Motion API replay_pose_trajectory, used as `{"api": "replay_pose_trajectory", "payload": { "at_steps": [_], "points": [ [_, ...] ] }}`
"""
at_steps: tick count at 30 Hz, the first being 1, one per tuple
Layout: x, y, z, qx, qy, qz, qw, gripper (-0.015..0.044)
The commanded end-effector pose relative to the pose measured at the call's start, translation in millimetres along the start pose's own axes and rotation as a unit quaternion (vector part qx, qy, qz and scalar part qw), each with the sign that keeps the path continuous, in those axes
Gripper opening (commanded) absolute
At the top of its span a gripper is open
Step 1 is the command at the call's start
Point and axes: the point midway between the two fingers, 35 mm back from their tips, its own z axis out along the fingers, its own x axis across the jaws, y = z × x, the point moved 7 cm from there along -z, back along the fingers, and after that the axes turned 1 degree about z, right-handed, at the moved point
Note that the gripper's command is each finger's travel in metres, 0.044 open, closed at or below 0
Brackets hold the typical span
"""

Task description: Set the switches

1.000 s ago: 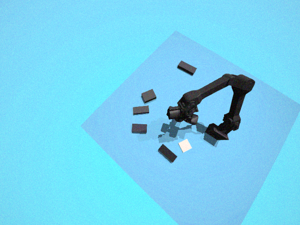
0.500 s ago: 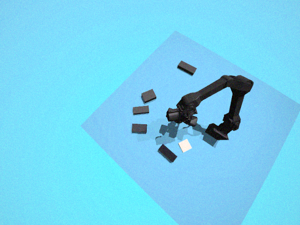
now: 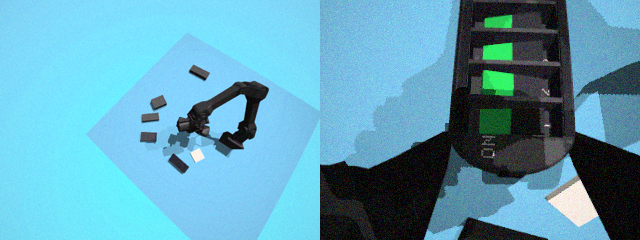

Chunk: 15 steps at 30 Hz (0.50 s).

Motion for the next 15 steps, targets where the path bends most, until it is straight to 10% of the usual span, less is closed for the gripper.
{"api": "replay_pose_trajectory", "payload": {
  "at_steps": [1,15],
  "points": [
    [-1.7,-2.3,3.4,-0.001,-0.004,0.001,1.000,0.0338],
    [-1.9,-10.2,10.6,-0.001,-0.004,0.001,1.000,0.0338]
  ]
}}
